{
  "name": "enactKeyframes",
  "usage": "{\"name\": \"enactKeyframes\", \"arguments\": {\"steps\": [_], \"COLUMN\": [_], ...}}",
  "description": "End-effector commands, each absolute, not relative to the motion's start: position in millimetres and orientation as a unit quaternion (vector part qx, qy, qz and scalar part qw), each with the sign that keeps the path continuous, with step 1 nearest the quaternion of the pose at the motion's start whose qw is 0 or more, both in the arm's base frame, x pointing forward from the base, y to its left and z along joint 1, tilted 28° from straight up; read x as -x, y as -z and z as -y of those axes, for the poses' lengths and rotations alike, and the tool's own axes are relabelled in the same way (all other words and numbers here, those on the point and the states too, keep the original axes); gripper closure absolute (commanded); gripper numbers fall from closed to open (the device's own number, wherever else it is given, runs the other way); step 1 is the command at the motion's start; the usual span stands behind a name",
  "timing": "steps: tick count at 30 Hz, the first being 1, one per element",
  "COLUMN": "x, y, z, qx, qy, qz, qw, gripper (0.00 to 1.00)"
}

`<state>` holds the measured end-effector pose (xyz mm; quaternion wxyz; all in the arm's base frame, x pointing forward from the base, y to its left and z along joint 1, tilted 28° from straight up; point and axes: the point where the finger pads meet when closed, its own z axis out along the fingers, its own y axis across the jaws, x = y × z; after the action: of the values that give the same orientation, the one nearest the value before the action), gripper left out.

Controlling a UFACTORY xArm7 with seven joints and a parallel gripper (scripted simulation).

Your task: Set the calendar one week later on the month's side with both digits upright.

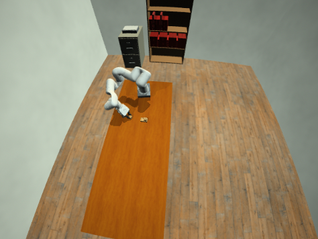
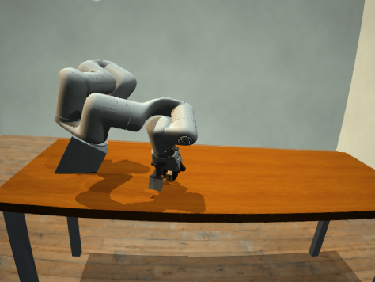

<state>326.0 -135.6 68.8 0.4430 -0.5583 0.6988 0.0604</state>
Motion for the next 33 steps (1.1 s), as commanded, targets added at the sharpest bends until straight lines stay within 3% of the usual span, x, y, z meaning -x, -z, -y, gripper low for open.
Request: {"name": "enactKeyframes", "arguments": {"steps": [1, 33], "x": [-326.0, -327.4], "y": [-69.7, -67.1], "z": [136.3, 136.2], "qx": [0.558, 0.558], "qy": [-0.059, -0.059], "qz": [-0.699, -0.699], "qw": [0.443, 0.443], "gripper": [0.73, 0.73]}}
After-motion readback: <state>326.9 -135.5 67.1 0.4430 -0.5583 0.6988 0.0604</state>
